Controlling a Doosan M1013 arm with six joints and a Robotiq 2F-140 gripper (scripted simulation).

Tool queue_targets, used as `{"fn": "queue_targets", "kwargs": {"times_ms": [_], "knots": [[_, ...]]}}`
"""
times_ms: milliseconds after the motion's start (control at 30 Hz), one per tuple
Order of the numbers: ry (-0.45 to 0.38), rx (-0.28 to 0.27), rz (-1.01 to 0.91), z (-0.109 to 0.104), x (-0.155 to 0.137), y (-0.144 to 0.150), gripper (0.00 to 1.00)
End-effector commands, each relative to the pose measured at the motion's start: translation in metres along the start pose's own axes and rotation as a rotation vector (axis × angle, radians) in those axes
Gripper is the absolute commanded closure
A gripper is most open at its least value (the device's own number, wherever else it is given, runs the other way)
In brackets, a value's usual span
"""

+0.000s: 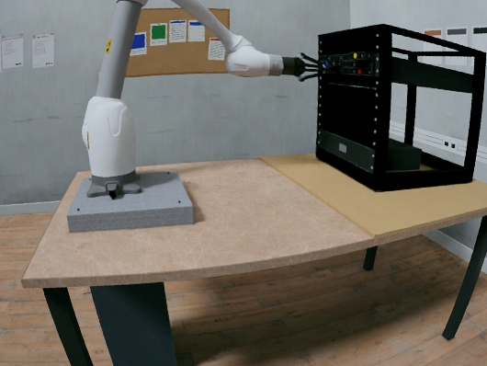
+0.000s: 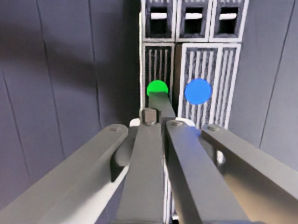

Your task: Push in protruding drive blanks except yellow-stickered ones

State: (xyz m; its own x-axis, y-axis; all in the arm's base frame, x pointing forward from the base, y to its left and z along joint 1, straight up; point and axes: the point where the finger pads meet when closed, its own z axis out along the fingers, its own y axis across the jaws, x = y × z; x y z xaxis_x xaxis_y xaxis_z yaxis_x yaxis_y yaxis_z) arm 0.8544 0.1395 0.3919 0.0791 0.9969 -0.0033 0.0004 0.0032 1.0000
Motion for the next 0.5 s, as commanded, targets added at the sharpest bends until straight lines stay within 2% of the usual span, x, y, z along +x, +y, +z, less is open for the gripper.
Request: {"fn": "queue_targets", "kwargs": {"times_ms": [0,467], "knots": [[0.001,0.001,0.002,0.0042,0.0000,-0.0002,0.90],[0.001,0.001,0.002,0.0072,0.0000,-0.0002,0.90]]}}
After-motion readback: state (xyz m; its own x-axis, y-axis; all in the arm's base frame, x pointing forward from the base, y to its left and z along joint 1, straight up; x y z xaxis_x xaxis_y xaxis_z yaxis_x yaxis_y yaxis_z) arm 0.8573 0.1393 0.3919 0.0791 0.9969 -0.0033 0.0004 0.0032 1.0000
